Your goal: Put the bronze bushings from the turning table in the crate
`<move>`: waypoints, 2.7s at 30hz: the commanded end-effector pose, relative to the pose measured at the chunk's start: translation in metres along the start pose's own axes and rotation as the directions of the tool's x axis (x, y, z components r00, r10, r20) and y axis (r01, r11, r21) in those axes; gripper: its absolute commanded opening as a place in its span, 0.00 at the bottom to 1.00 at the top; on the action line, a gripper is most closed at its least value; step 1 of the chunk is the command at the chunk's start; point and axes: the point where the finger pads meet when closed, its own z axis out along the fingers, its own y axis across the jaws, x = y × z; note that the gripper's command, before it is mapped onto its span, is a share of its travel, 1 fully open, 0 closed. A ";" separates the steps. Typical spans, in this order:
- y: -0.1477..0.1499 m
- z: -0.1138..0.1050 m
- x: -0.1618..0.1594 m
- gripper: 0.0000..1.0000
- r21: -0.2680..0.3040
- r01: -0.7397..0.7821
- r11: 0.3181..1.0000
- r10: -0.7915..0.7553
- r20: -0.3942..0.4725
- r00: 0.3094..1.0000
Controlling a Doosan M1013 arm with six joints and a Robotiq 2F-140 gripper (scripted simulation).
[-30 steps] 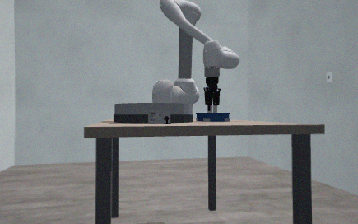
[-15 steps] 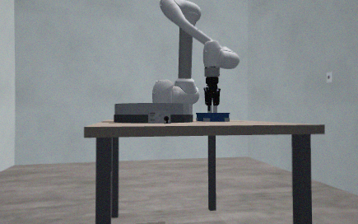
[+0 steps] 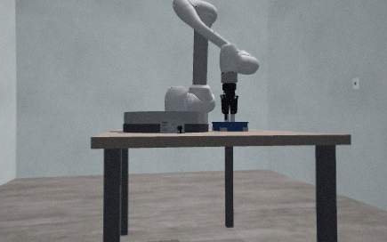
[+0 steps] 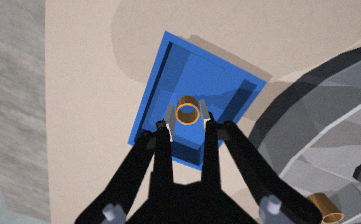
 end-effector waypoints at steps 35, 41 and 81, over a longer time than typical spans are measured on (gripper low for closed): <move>0.002 -0.092 -0.004 0.28 -0.005 -0.002 1.000 0.002 0.008 1.000; 0.002 -0.092 -0.004 0.28 -0.005 -0.002 1.000 0.002 0.008 1.000; 0.002 -0.092 -0.004 0.28 -0.005 -0.002 1.000 0.002 0.008 1.000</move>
